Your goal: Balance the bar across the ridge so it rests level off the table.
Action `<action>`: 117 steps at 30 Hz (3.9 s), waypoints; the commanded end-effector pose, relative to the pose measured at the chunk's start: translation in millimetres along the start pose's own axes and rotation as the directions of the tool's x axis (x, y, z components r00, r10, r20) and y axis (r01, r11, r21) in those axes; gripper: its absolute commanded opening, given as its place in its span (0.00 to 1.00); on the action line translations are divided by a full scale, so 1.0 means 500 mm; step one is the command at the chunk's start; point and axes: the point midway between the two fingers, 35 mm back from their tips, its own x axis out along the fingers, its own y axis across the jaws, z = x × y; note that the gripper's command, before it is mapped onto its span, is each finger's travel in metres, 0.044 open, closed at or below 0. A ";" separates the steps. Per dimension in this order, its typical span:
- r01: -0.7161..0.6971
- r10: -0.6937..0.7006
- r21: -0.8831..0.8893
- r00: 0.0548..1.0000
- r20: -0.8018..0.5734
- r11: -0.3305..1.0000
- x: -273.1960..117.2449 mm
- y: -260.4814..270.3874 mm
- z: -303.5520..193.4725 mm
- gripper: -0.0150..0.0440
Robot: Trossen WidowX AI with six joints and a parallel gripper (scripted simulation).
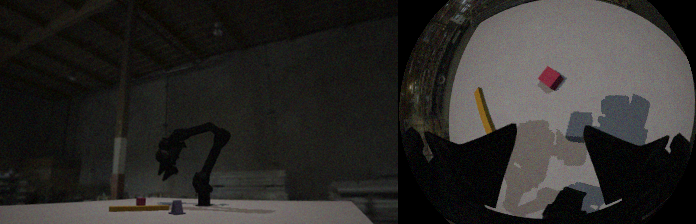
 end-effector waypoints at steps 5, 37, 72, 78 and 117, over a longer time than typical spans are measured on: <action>0.007 -0.011 -0.054 0.998 -0.066 0.999 0.015 0.033 0.025 0.79; -0.008 -0.075 -0.314 0.966 -0.249 0.949 0.116 0.221 0.071 0.79; 0.089 -0.320 -0.581 0.896 -0.309 0.809 0.273 0.470 -0.024 0.79; 0.104 -0.356 -0.623 0.887 -0.294 0.775 0.297 0.508 -0.057 0.79; 0.105 -0.357 -0.625 0.887 -0.294 0.774 0.423 0.459 -0.100 0.79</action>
